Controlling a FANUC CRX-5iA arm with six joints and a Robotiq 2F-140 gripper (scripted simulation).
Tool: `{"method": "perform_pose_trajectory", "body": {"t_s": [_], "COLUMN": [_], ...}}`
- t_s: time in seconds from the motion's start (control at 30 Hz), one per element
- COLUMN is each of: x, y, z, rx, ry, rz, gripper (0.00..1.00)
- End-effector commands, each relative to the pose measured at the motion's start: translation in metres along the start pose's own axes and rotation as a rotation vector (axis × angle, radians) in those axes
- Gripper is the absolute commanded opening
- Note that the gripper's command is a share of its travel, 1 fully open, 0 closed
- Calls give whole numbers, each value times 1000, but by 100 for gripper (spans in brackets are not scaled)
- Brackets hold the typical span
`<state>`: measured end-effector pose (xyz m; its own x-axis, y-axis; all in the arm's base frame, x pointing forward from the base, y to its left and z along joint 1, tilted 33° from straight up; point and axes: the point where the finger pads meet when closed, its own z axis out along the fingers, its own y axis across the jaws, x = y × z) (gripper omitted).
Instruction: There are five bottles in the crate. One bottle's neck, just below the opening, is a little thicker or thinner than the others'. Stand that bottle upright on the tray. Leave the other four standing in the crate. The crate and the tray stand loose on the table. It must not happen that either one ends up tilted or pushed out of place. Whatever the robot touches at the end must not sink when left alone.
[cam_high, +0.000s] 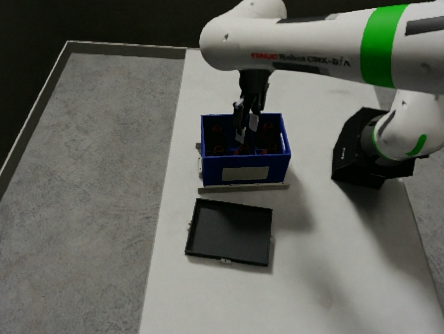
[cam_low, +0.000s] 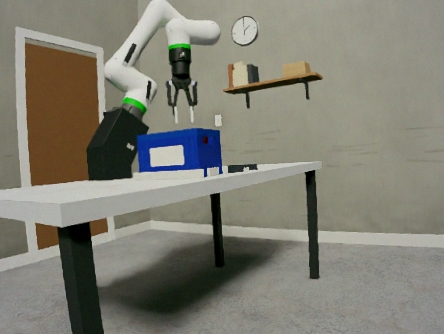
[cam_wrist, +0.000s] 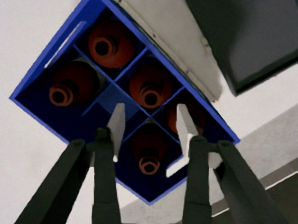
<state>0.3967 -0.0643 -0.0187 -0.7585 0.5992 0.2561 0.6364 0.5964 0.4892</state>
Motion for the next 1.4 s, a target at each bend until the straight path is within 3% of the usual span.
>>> {"method": "perform_pose_trajectory", "body": {"t_s": [0.0,0.73,1.37], "x": [-1,-1,-1], "y": [0,0,0], "z": [2,27,32], "rx": [0,0,0], "ry": [-1,-1,-1], "rz": [0,0,0], "gripper": [44,44,44]}}
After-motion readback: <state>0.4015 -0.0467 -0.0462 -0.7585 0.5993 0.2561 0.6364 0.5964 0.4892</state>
